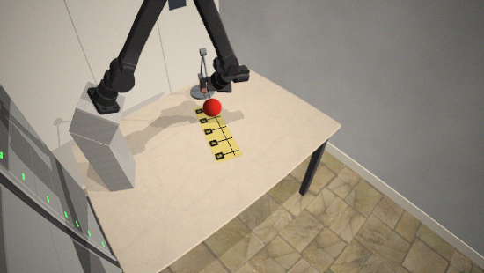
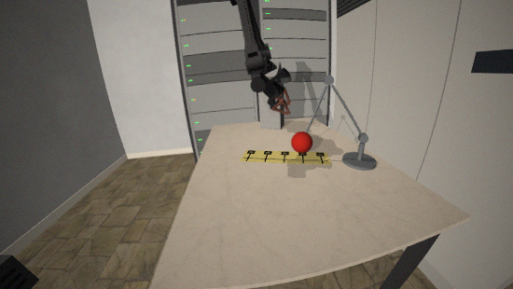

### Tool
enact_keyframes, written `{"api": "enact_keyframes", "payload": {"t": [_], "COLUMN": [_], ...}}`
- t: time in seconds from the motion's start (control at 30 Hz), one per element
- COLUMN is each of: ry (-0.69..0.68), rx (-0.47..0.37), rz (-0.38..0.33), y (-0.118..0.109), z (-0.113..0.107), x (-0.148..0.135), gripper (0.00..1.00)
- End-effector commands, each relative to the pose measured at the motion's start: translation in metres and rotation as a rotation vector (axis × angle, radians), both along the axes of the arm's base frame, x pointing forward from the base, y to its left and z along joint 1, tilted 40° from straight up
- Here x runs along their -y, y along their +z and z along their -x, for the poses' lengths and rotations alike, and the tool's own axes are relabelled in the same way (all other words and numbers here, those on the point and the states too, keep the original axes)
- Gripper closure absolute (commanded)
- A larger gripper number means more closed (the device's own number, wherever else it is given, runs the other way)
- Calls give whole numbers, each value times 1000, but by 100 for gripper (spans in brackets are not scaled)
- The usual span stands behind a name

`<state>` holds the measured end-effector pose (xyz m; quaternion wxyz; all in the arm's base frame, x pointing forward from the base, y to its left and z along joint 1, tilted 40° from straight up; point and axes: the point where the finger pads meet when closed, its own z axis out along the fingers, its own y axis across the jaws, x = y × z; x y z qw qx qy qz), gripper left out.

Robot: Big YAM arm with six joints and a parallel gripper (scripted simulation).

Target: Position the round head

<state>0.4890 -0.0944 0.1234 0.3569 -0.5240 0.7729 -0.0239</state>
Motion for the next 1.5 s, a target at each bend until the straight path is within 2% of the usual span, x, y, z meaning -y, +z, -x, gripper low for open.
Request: {"api": "enact_keyframes", "payload": {"t": [0.0,0.47,0.97,1.47], "ry": [19,4,3,3], "rx": [30,6,-42,-42], "rz": [14,1,-16,-16], "y": [21,35,8,8], "z": [5,10,14,14], "x": [-2,-1,-6,-6], "gripper": [0,0,0,0]}}
